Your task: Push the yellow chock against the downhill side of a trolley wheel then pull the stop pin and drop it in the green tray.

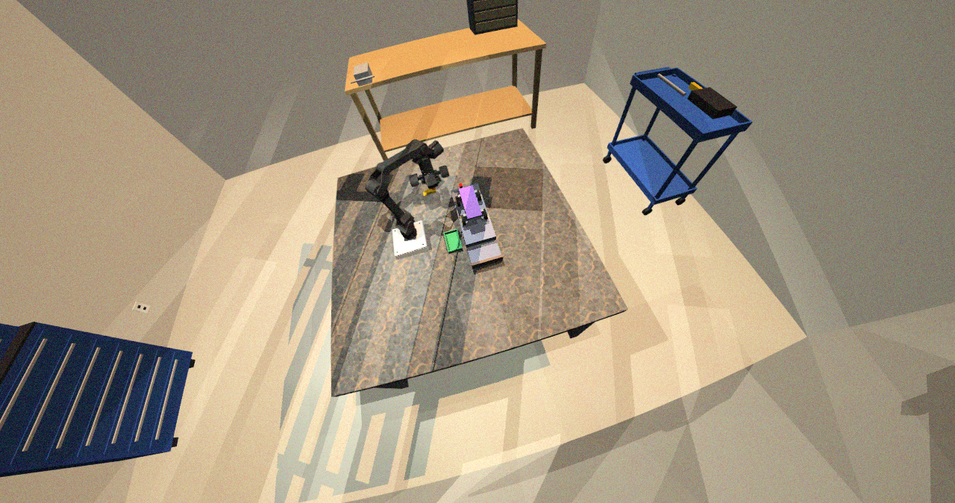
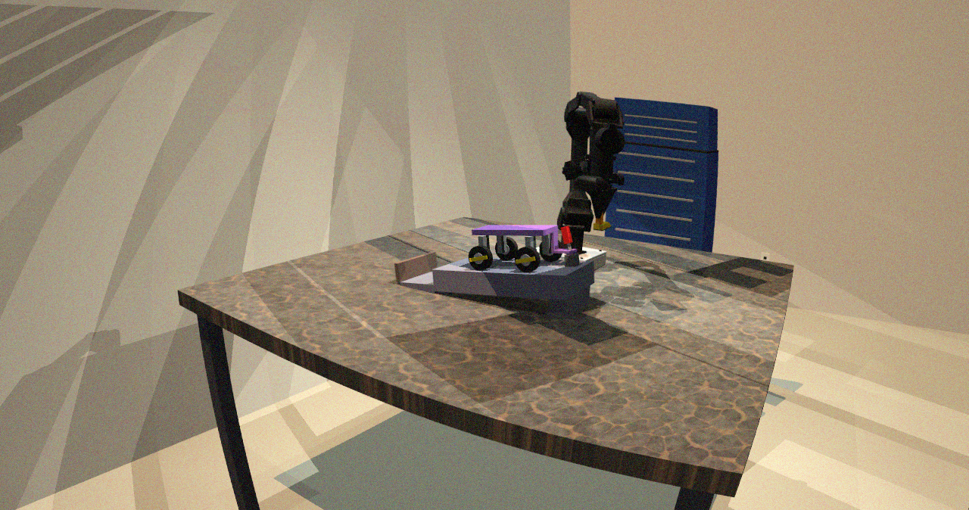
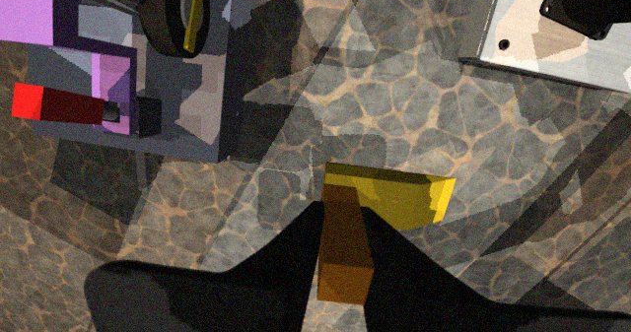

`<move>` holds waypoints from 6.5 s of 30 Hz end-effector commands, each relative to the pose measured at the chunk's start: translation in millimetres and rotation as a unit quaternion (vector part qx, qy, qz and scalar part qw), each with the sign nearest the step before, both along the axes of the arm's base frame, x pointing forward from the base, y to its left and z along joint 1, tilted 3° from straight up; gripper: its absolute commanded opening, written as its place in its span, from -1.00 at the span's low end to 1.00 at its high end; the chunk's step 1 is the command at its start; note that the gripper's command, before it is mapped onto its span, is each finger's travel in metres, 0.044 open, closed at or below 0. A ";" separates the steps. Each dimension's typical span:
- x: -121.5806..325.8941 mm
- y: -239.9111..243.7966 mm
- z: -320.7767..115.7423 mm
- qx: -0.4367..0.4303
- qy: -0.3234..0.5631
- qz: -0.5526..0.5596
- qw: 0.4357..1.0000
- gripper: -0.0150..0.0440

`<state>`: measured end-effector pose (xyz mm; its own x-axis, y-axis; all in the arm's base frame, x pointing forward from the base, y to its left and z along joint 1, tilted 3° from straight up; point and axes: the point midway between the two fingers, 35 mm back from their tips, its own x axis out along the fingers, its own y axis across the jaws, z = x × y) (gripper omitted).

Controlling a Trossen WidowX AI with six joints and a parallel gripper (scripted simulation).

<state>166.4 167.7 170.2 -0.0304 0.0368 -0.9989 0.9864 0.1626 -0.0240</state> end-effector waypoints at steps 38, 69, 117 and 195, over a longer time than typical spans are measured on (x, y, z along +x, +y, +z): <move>52.5 -130.2 -14.9 -0.010 -0.003 -0.013 1.000 -0.49; 90.3 -234.1 -23.8 -0.015 -0.005 -0.013 1.000 -0.49; 110.8 -286.5 -27.8 0.001 0.039 -0.540 0.841 -0.49; 134.9 -268.6 -96.2 0.006 0.060 -0.714 0.697 -0.49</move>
<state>301.8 -105.0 72.8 -0.0452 0.1210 -0.9916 0.1390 -0.9822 -0.1262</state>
